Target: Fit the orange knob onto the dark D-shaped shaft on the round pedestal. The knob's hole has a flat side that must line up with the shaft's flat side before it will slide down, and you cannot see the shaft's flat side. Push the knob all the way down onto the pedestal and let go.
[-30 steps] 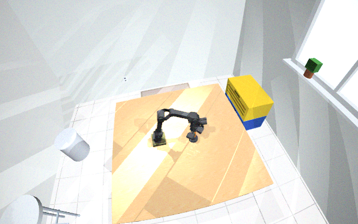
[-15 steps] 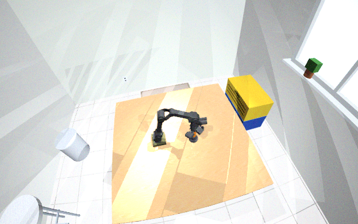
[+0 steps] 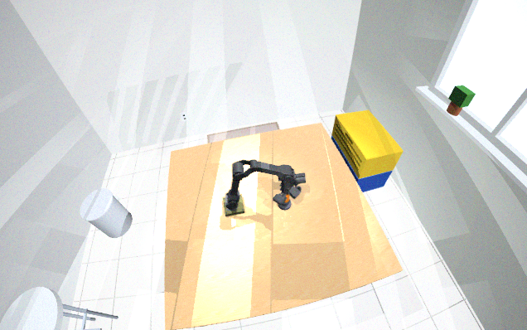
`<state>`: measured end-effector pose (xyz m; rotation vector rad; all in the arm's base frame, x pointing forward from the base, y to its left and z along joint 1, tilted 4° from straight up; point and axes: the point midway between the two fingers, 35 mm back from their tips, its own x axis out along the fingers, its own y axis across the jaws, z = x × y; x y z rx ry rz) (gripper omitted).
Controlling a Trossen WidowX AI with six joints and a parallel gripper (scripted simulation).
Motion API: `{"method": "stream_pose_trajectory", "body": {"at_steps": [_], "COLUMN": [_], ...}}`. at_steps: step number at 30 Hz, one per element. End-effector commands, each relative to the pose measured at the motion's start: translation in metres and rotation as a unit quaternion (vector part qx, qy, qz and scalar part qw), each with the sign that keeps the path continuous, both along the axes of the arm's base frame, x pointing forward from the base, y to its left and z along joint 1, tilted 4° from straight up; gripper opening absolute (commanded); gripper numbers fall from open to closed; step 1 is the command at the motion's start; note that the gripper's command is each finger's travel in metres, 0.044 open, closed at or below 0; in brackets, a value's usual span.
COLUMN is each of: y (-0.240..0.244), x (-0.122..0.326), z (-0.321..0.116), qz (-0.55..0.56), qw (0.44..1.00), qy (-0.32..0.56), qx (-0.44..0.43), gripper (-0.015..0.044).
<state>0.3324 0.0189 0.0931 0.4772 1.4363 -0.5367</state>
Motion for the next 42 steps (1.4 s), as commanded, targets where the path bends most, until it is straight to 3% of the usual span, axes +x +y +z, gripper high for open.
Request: {"method": "stream_pose_trajectory", "body": {"at_steps": [1,10,17,42], "y": [0.0005,0.0007,0.0001,-0.0009], "x": [0.0017,0.0001,-0.0043,-0.0047], "z": [0.0002,0.0047,0.0059,-0.0022], "qz": [-0.003,-0.008,-0.107,-0.093], "qw": [1.0,1.0,0.994,0.996], "qy": [-0.003,-0.003,-0.009,-0.008], "qx": [0.001,0.001,0.007,0.006], "gripper": [0.0,0.0,0.0,0.0]}}
